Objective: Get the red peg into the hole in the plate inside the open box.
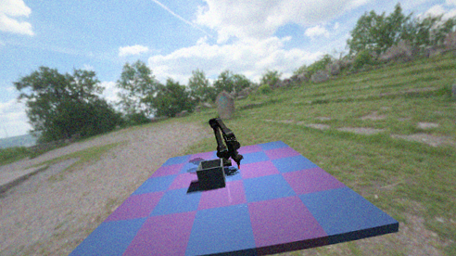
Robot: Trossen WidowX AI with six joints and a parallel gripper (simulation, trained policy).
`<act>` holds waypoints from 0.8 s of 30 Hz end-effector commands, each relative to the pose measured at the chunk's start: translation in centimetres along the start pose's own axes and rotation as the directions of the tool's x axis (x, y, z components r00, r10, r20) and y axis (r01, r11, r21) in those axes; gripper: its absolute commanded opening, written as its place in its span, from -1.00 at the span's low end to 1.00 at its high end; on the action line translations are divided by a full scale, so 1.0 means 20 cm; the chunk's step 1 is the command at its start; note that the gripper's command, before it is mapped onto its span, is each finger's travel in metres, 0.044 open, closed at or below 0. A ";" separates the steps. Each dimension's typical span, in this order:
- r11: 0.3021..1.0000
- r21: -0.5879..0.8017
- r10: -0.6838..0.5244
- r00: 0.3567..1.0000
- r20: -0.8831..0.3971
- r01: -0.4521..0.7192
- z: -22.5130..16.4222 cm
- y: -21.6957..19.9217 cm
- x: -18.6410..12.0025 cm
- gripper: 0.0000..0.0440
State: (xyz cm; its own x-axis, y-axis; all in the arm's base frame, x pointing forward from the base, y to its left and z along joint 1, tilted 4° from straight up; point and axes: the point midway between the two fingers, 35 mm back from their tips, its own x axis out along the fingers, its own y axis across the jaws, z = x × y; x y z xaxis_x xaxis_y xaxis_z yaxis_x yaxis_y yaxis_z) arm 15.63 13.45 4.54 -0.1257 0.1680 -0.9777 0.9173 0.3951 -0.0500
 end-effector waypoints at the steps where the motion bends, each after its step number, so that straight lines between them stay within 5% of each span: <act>1: 0.999 -0.006 0.045 0.999 -0.026 -0.045 -0.02 0.04 -0.05 -0.96; 24: 0.931 -0.080 0.354 0.934 -0.047 -0.356 -0.02 0.19 -0.60 -1.00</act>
State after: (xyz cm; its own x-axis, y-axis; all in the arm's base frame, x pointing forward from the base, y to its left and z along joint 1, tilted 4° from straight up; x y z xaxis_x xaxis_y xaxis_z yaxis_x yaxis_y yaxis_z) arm 20.02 13.79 15.14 0.1601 0.3440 -0.9252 0.8752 0.3840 0.2942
